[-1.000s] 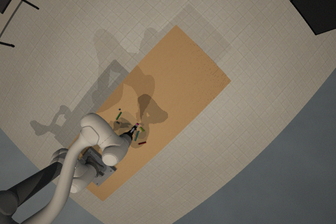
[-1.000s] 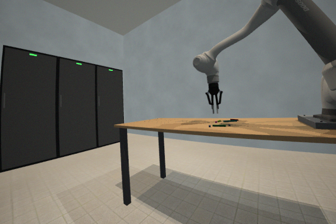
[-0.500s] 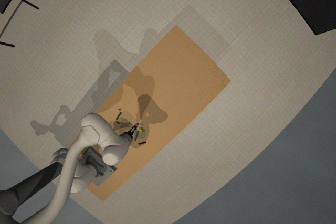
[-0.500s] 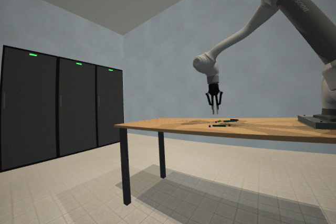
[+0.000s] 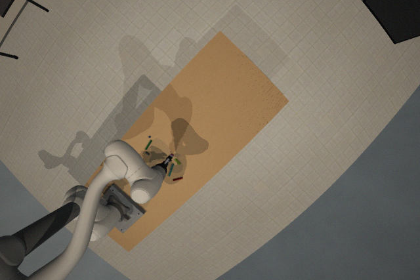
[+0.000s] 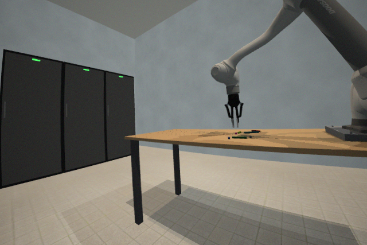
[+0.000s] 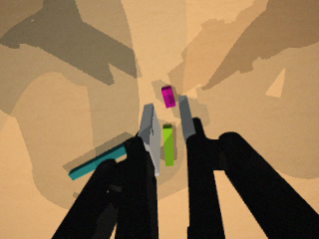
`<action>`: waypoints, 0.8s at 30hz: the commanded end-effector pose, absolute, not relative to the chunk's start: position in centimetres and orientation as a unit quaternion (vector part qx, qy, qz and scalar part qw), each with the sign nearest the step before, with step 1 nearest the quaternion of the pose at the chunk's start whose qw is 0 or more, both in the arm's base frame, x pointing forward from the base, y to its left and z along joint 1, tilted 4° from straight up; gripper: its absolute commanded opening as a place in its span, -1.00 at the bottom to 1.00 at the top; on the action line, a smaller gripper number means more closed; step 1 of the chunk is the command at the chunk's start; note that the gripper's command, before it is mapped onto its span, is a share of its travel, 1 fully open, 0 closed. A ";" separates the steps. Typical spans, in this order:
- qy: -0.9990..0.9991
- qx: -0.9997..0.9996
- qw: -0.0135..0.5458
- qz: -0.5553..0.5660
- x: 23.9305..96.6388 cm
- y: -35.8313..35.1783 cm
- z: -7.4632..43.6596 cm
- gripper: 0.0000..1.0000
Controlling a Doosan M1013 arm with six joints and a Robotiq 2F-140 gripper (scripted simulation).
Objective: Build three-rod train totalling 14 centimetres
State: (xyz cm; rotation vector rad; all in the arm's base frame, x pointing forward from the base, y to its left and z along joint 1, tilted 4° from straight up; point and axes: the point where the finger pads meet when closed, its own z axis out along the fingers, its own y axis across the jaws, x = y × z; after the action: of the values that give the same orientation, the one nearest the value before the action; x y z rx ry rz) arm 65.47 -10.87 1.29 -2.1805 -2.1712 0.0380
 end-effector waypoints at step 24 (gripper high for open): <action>-0.705 -0.708 0.032 0.012 65.3 -10.8 -1.3 -0.71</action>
State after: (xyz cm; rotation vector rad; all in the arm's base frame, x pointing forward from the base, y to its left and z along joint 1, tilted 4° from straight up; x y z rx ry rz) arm 65.32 -10.78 -1.28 -2.1805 -2.1712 0.0379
